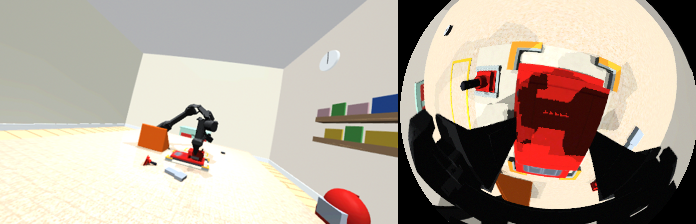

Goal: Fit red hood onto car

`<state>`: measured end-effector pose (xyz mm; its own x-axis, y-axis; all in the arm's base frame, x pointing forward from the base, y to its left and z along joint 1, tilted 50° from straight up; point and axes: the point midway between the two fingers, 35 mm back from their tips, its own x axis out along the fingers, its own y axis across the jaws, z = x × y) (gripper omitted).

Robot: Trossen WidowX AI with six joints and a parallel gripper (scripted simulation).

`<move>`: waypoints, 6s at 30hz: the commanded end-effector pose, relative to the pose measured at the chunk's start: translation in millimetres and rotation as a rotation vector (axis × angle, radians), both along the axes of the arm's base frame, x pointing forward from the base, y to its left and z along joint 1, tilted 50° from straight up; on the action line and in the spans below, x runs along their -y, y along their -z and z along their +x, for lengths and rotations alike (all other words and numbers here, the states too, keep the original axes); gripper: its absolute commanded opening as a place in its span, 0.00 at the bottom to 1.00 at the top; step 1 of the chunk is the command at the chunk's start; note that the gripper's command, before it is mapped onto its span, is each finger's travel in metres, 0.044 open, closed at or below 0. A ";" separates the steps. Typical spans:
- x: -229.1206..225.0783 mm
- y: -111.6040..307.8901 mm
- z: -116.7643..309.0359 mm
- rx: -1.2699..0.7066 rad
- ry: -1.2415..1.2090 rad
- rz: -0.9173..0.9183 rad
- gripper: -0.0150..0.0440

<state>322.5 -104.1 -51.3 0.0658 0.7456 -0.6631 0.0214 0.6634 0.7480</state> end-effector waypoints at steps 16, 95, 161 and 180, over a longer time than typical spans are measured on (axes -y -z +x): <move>-4.8 3.5 0.7 0.002 0.005 0.003 0.25; -11.8 9.8 -0.6 0.000 0.006 0.005 0.25; 41.8 -36.5 -6.6 0.001 0.004 0.003 1.00; 41.8 -36.5 -6.6 0.001 0.004 0.003 1.00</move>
<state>316.7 -145.1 -14.9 0.0715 0.7488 -0.6589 0.0254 0.6590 0.7517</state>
